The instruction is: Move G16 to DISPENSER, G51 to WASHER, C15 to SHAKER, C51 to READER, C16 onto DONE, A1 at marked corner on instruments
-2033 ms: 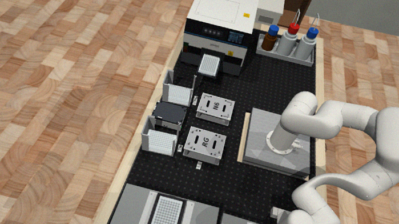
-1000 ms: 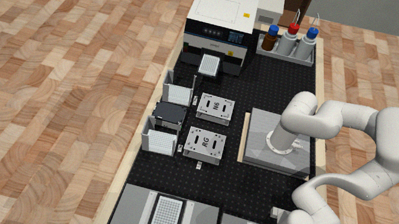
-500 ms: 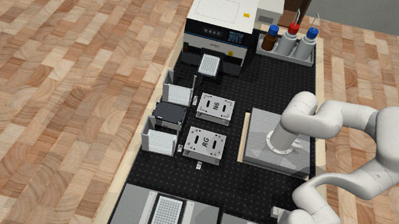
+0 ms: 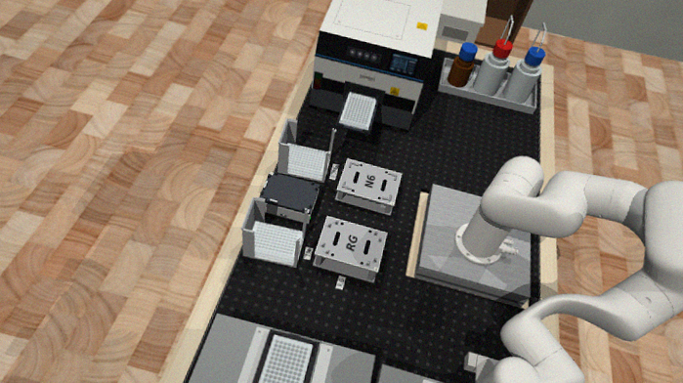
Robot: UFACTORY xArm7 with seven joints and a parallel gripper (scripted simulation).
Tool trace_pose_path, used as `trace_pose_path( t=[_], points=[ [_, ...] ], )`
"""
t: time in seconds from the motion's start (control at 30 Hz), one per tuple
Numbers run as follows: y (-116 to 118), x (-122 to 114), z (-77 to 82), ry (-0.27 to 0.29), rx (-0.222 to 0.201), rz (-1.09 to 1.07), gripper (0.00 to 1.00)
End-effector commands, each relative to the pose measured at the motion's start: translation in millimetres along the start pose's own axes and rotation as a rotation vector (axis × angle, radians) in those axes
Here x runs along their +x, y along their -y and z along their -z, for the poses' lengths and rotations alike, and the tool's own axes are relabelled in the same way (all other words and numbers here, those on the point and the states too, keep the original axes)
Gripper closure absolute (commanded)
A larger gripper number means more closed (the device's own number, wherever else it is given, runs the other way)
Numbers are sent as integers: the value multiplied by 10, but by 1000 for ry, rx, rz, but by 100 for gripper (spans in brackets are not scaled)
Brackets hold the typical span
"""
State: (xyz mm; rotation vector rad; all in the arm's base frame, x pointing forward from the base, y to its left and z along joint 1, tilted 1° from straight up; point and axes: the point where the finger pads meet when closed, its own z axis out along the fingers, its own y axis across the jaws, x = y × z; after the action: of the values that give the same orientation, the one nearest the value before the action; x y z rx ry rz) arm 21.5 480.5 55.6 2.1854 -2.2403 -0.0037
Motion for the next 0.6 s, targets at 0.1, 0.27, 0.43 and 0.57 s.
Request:
trace_pose_path(
  t=[0.1, 0.27, 0.43, 0.57],
  points=[
    [4, -13, 41, 5, 0, 0, 100],
    [4, -13, 57, 5, 0, 0, 100],
    [4, -13, 64, 5, 0, 0, 100],
    [4, -13, 64, 5, 0, 0, 100]
  ],
)
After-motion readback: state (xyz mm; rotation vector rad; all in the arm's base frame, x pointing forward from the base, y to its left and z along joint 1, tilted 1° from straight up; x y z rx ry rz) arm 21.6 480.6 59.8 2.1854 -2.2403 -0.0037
